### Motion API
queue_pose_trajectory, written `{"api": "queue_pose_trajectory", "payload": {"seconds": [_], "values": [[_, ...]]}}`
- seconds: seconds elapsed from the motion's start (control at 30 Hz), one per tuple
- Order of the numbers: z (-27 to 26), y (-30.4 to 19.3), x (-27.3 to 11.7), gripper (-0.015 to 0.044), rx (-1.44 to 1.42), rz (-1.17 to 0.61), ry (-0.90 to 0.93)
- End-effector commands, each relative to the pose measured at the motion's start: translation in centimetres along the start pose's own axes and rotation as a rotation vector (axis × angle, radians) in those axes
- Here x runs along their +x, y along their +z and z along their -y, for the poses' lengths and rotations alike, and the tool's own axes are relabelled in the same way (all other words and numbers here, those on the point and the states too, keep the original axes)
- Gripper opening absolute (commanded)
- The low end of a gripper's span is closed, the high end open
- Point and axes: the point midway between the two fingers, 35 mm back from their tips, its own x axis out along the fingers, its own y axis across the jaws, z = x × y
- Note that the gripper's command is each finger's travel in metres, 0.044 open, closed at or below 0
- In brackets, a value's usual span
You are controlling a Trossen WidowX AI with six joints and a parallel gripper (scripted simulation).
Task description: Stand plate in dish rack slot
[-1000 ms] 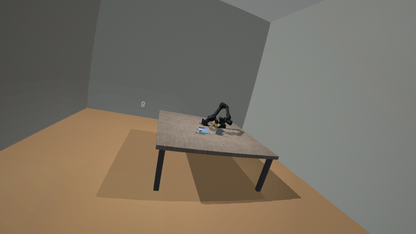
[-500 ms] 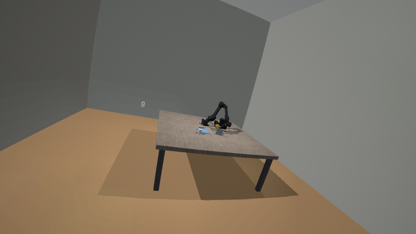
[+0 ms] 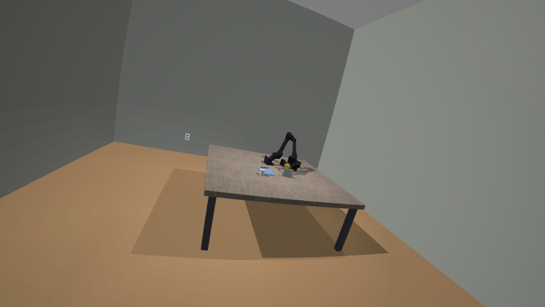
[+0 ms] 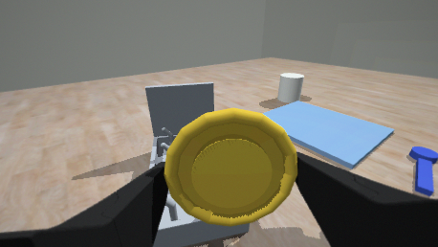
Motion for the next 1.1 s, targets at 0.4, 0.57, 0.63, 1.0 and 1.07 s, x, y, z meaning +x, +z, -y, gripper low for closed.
{"api": "queue_pose_trajectory", "payload": {"seconds": [0.4,0.57,0.63,1.0,1.07], "values": [[-0.5,0.0,-2.0,0.0,0.038,0.122,0.185],[-0.5,0.0,-2.0,0.0,0.038,0.122,0.185],[-0.6,0.0,-1.9,0.0,0.037,0.121,0.184],[-1.1,0.2,-0.2,0.0,0.03,0.116,0.181],[-1.2,0.3,0.2,0.0,0.033,0.116,0.183]]}}
